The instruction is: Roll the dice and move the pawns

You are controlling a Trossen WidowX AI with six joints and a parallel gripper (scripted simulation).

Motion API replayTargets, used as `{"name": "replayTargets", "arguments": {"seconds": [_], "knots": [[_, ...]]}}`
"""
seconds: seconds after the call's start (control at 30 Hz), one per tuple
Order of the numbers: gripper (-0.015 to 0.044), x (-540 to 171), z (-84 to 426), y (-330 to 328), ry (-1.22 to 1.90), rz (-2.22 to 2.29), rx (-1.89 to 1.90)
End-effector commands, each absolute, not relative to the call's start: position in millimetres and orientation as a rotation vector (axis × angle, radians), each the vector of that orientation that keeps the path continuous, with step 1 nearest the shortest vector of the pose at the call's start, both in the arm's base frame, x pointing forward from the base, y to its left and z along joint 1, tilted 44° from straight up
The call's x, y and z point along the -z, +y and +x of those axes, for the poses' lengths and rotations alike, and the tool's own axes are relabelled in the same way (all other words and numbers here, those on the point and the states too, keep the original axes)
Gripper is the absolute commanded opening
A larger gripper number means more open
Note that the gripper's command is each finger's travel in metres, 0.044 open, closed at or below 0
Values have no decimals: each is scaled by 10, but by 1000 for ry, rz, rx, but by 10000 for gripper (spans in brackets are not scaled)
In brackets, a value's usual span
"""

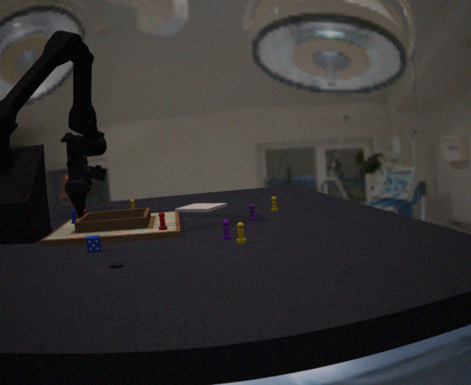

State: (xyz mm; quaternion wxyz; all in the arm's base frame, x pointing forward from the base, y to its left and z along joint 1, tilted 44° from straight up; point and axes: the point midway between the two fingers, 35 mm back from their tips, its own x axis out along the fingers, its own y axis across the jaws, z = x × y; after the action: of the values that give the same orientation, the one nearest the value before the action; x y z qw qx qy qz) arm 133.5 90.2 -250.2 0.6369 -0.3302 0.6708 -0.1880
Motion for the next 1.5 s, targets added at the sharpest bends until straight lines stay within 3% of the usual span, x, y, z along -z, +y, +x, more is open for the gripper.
{"name": "replayTargets", "arguments": {"seconds": [0.0,0.23,0.33,0.9,1.47], "knots": [[118,2508,1340,896,1530,-759,424],[71,2508,1340,896,1530,-759,424],[0,2481,1345,931,1530,-759,424],[0,1619,1300,1735,1533,-757,420],[0,1415,1699,1568,1614,-961,165]]}}
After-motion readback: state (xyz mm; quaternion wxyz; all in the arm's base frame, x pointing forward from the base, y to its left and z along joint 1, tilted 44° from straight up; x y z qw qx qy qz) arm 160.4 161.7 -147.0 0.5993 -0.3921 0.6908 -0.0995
